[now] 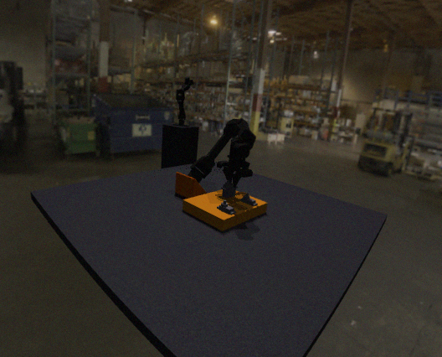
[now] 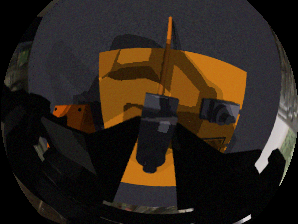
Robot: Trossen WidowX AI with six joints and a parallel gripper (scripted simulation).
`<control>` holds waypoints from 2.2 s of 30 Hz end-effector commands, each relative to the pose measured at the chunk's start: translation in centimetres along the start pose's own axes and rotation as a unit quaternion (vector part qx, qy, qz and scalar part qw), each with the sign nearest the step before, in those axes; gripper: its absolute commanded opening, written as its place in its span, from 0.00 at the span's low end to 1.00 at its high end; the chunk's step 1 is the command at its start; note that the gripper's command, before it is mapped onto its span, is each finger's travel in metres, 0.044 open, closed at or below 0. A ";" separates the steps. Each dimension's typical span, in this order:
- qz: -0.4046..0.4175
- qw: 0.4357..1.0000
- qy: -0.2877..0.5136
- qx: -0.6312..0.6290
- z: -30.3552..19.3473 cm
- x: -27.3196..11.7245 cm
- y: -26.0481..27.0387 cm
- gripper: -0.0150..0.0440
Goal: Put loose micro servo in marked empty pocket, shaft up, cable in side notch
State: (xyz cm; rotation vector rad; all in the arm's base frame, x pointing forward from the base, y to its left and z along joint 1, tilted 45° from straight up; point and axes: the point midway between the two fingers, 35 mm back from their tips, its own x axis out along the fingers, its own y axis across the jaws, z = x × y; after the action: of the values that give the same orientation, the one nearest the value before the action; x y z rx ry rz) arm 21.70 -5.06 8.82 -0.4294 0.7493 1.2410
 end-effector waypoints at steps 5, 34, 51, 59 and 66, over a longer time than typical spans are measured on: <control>-0.001 1.000 -0.002 0.002 0.0 -0.4 0.0 0.28; -0.001 1.000 -0.002 0.002 -0.3 -2.9 -0.8 0.25; -0.001 1.000 0.000 0.002 -7.1 -2.9 -1.6 0.25; -0.001 0.998 0.000 0.059 -7.1 -2.9 -1.6 0.25; -0.001 0.984 -0.001 0.178 -7.1 -2.9 -1.6 0.25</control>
State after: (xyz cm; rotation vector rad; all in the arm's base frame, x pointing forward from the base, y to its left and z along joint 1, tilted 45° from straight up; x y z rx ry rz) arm 20.84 -12.05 5.83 -0.2050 0.8931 1.1251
